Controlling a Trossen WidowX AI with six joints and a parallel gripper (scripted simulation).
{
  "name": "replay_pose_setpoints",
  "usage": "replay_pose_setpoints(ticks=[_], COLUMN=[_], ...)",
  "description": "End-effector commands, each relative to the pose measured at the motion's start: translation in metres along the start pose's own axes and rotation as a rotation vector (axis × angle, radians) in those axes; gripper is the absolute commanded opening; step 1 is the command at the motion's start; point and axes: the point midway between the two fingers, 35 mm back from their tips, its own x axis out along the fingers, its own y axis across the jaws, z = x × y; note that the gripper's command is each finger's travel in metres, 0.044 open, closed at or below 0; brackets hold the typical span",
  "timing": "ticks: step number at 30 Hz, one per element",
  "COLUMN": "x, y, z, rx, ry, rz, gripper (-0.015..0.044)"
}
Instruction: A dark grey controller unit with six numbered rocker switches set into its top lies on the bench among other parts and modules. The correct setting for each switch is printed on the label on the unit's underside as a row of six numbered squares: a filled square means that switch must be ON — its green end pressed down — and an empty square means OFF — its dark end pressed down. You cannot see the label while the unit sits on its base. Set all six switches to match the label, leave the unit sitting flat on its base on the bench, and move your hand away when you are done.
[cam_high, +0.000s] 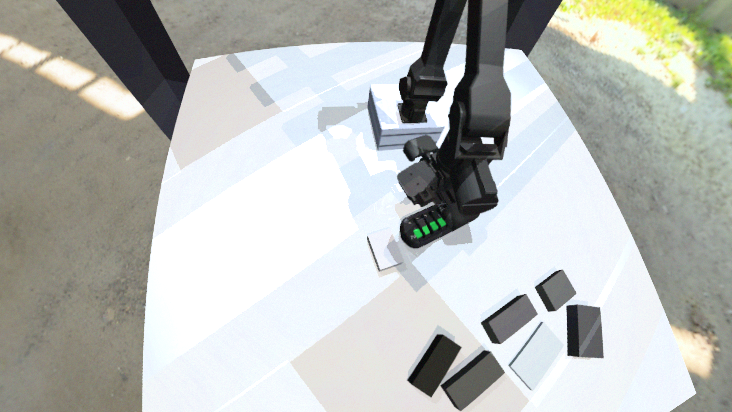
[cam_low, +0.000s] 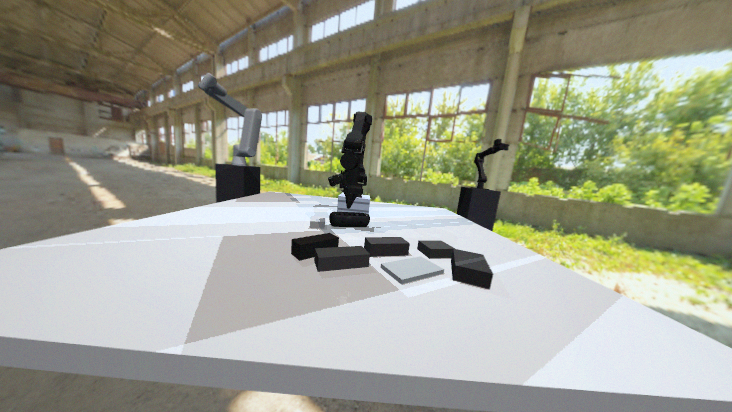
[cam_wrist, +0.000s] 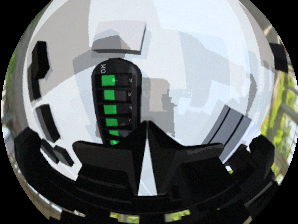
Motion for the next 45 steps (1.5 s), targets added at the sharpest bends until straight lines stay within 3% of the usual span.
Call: replay_pose_setpoints(ticks=[1, 13, 20, 26, 39, 45], x=[0.001, 0.0, -0.048, -0.05, -0.05, -0.05], y=[-0.001, -0.001, 0.0, 0.0, 0.0, 0.0], z=[-0.001, 0.0, 0.0, 0.0, 0.0, 0.0], rx=[-0.006, 0.0, 0.0, 0.0, 0.0, 0.0], ry=[0.006, 0.0, 0.0, 0.0, 0.0, 0.0], rz=[0.001, 0.0, 0.0, 0.0, 0.0, 0.0], gripper=[0.0, 0.0, 0.0184, 0.0341, 0.0, 0.0])
